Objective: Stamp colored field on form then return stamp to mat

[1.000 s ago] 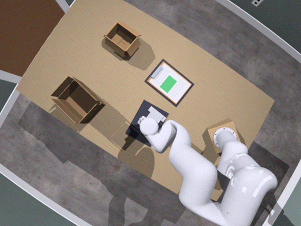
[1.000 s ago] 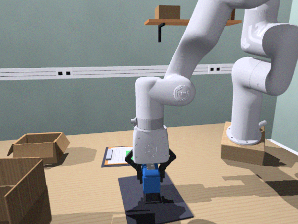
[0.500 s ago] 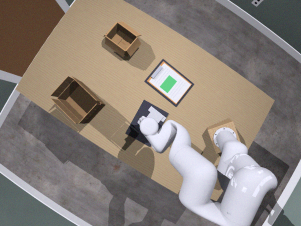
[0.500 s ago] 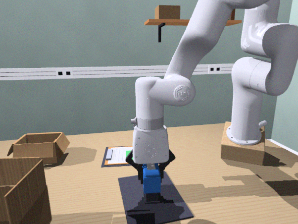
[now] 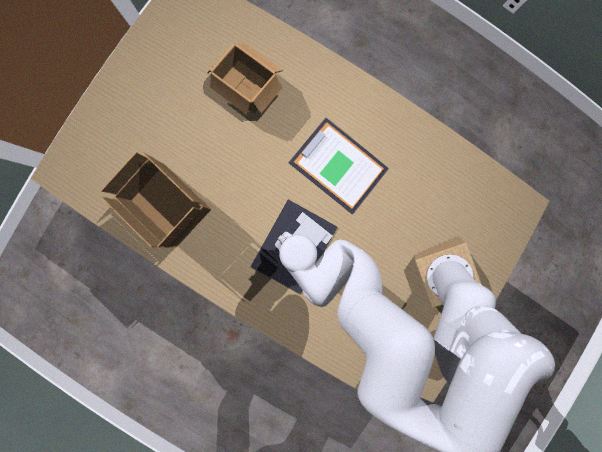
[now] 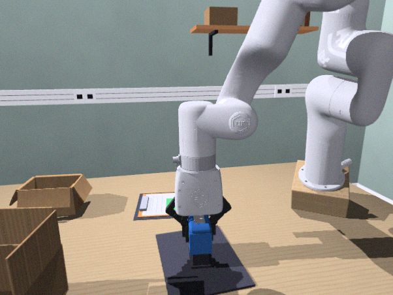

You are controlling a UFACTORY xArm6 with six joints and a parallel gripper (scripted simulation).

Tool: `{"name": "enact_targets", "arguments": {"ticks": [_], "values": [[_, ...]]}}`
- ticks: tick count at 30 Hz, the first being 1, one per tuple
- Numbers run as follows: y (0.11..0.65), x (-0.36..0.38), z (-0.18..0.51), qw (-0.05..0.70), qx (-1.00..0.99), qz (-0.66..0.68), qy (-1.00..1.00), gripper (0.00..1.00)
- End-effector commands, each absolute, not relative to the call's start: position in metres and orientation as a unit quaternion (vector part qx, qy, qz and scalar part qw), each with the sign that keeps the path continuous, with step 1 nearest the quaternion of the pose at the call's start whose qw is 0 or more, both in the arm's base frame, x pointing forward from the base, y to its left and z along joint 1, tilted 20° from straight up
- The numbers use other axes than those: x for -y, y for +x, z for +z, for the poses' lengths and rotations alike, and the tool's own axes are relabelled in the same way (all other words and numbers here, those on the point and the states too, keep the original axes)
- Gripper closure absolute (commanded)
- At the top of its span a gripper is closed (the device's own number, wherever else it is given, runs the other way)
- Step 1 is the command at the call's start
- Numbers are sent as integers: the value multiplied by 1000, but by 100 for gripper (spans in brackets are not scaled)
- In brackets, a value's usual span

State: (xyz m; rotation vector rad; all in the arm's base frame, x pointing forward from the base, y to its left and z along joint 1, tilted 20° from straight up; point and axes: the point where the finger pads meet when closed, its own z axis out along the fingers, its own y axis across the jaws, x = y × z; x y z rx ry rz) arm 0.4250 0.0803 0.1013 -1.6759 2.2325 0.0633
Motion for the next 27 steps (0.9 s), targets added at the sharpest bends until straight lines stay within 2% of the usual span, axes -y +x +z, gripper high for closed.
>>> {"name": "enact_targets", "arguments": {"ticks": [1,14,27], "values": [[426,-80,102,175,-787,22,-591,71],[425,-80,105,175,-787,22,-591,71],[416,-71,140,175,-787,22,-591,71]]}}
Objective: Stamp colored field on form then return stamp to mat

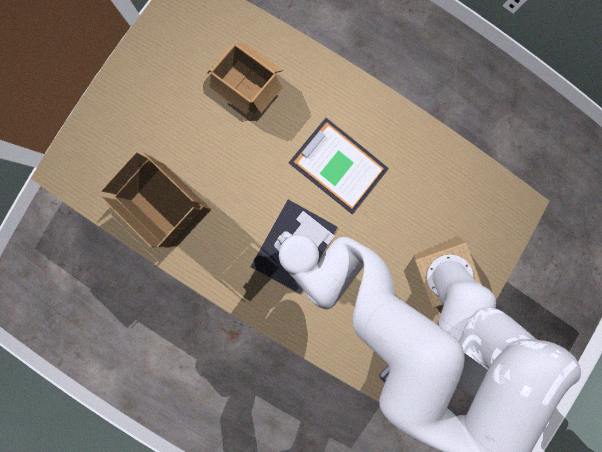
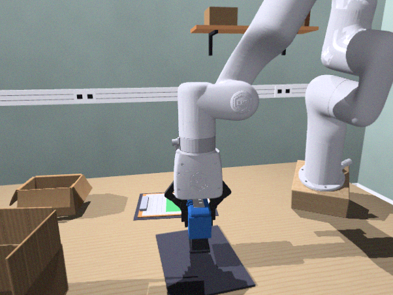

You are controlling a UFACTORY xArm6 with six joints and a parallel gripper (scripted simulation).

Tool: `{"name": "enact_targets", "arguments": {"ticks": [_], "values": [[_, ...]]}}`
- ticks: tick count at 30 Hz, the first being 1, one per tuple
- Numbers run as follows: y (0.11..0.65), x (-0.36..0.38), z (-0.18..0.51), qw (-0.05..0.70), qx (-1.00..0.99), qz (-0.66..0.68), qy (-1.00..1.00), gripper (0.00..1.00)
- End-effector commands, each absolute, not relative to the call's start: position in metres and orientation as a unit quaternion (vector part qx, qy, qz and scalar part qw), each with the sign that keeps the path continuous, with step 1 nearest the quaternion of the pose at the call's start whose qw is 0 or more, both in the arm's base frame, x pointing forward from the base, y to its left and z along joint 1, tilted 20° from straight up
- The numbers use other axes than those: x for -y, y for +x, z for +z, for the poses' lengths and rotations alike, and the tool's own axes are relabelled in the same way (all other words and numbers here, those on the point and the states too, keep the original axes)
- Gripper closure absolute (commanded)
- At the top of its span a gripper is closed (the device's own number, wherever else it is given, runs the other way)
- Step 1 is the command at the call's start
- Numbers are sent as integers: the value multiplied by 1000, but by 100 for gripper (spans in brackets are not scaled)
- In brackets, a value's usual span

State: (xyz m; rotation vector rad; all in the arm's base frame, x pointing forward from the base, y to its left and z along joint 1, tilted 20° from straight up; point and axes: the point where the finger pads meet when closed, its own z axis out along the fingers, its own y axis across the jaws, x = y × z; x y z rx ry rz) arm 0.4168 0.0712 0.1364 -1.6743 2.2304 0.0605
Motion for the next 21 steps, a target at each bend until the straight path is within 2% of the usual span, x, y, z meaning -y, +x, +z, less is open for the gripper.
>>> {"name": "enact_targets", "arguments": {"ticks": [1,10,19,21], "values": [[416,-71,140,175,-787,22,-591,71],[418,-62,138,174,-787,21,-591,71],[418,67,104,167,-789,22,-590,71],[418,67,104,167,-789,22,-590,71]]}}
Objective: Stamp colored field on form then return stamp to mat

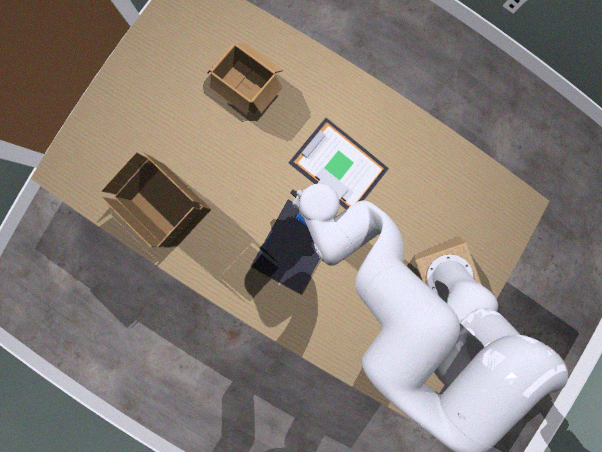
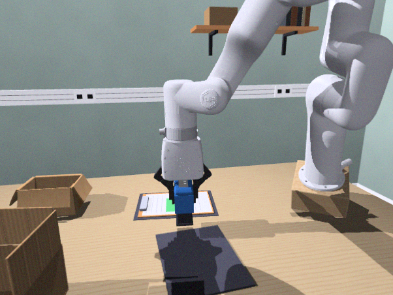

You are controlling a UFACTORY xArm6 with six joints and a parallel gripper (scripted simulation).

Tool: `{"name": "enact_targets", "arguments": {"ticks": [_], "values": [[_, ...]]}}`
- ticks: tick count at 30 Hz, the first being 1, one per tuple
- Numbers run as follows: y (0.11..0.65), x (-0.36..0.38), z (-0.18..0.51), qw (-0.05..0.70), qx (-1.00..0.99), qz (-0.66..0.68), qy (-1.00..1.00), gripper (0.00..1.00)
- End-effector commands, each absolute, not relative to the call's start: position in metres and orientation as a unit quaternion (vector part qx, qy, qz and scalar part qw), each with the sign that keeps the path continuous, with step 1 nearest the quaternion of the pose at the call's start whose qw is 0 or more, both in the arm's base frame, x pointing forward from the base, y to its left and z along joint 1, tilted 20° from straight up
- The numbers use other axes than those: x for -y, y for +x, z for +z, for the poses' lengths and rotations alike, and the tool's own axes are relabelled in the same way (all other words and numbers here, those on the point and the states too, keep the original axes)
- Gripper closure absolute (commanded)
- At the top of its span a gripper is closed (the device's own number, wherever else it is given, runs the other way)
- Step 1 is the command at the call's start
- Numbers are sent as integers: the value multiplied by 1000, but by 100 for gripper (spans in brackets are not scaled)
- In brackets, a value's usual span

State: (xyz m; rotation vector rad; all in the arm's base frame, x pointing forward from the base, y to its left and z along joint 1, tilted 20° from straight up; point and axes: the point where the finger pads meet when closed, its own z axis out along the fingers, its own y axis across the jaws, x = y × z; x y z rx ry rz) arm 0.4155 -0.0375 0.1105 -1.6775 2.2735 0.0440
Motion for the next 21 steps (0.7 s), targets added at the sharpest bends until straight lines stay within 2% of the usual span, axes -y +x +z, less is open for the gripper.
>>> {"name": "enact_targets", "arguments": {"ticks": [1,9,21], "values": [[412,104,94,170,-789,22,-590,71],[397,188,70,175,-789,22,-589,71],[401,202,64,175,-789,22,-589,71]]}}
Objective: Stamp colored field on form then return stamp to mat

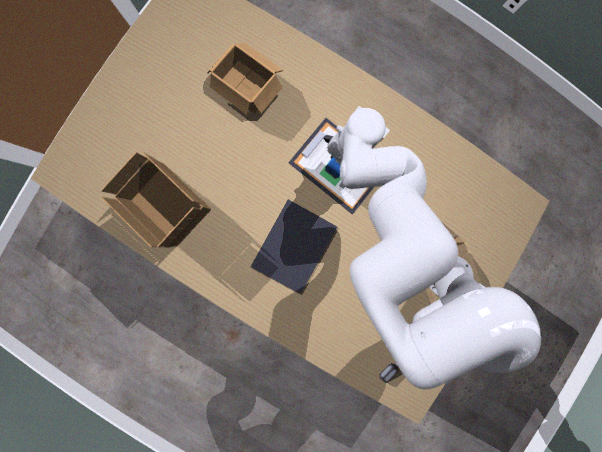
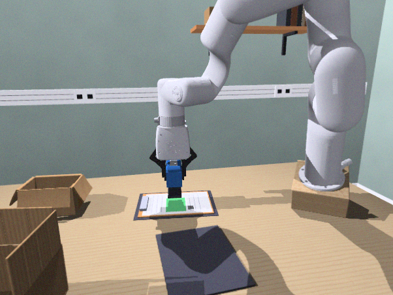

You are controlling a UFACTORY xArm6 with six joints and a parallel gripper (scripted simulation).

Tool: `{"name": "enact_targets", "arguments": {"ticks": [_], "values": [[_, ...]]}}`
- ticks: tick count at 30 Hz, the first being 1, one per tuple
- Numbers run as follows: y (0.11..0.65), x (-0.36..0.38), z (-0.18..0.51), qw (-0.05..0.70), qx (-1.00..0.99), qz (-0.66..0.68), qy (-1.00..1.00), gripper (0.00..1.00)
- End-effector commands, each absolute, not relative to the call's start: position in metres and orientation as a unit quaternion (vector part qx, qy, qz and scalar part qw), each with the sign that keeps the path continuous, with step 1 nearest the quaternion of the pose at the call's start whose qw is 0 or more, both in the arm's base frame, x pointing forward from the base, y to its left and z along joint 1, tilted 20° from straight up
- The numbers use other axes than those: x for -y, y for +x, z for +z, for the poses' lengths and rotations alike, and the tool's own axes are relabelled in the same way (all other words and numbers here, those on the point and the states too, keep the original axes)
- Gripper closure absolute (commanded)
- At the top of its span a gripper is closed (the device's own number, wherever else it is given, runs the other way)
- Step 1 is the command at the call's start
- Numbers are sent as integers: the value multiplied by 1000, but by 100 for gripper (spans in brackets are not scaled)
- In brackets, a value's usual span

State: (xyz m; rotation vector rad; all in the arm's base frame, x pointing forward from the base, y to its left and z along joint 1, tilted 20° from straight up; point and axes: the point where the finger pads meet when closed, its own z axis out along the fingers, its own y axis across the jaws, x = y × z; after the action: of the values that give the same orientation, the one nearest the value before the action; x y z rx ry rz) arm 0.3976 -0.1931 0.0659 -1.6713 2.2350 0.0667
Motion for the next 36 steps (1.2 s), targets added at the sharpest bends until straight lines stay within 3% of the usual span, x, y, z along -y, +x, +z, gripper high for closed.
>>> {"name": "enact_targets", "arguments": {"ticks": [1,36], "values": [[401,203,64,175,-789,22,-589,71],[399,189,63,175,-789,22,-589,71]]}}
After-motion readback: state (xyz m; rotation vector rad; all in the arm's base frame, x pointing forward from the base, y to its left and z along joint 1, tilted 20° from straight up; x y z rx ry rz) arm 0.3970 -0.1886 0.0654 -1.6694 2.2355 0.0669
